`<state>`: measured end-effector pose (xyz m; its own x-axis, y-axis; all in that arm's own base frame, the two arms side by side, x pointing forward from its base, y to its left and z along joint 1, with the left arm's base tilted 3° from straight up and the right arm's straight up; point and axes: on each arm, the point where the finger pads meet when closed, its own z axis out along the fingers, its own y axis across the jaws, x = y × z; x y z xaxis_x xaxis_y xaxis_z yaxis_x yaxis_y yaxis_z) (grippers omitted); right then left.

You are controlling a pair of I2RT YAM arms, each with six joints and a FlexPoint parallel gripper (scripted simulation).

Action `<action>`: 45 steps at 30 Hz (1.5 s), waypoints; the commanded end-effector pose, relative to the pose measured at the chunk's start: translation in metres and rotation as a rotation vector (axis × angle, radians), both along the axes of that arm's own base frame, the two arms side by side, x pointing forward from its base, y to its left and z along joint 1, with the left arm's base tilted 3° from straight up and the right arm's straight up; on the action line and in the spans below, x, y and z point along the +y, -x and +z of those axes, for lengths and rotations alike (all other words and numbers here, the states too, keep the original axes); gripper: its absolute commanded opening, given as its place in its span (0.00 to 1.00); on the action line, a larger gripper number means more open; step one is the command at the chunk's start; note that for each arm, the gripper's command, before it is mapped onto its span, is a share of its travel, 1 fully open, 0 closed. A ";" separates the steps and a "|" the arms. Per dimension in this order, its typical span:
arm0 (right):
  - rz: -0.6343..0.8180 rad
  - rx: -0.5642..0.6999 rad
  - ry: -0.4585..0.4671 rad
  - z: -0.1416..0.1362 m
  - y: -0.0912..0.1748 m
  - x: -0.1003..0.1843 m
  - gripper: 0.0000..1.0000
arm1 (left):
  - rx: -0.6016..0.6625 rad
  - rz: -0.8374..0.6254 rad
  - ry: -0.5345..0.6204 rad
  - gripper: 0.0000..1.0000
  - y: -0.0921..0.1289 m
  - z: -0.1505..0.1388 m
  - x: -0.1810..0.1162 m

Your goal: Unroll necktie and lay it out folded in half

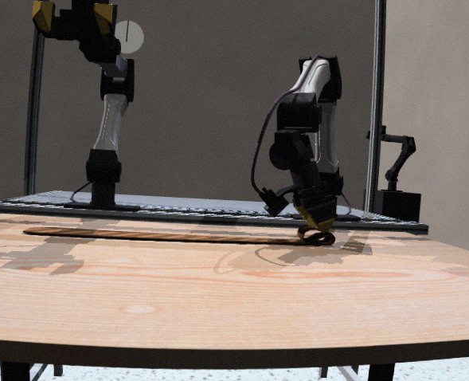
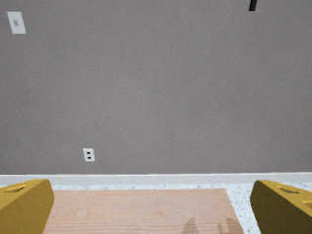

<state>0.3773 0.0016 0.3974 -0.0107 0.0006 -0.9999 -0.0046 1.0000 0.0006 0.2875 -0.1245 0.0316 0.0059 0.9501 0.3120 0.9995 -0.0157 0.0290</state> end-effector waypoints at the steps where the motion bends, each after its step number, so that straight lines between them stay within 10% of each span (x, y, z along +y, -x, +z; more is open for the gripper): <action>1: 0.000 0.001 0.000 0.000 0.000 0.000 1.00 | -0.003 0.006 -0.014 0.65 -0.001 -0.018 0.001; 30: 0.000 0.001 0.000 0.000 0.000 0.000 1.00 | -0.003 0.005 0.016 0.41 -0.002 -0.027 0.002; 45: 0.000 0.001 0.000 0.000 0.000 0.000 1.00 | 0.004 -0.011 0.513 0.41 -0.001 -0.019 0.018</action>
<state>0.3773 0.0016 0.3974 -0.0107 0.0006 -0.9999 -0.0046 1.0000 0.0006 0.2874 -0.0980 0.0088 -0.0393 0.9992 -0.0039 0.9990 0.0394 0.0227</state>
